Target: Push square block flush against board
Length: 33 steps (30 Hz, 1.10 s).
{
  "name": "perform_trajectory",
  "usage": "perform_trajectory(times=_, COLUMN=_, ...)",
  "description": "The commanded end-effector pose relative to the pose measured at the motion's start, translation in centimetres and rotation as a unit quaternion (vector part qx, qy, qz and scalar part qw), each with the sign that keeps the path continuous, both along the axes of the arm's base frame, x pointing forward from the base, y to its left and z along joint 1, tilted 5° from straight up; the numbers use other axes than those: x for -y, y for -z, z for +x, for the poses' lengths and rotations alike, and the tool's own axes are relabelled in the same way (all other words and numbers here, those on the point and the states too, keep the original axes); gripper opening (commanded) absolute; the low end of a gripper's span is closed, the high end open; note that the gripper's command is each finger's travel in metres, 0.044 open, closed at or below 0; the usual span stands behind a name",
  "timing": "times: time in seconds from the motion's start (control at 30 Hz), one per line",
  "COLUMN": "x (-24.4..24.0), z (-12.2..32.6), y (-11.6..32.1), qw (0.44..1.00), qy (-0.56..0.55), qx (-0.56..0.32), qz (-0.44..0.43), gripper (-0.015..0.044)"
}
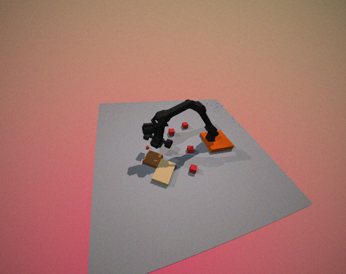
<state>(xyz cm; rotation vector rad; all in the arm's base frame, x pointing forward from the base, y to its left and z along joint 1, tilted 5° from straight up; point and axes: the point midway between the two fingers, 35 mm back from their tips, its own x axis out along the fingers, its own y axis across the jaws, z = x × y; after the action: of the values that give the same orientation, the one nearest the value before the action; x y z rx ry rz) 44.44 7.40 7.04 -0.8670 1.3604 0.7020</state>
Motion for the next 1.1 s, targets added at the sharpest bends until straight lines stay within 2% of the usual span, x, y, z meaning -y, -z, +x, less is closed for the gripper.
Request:
perform_trajectory(times=0.0, x=0.6, z=-0.3, y=3.7, qw=1.000, qy=-0.006, qx=-0.015, qz=-0.005, gripper=0.0000)
perform_trajectory(times=1.07, x=-1.3, z=0.5, y=3.7, qw=1.000, qy=-0.006, qx=-0.015, qz=-0.004, gripper=0.0000)
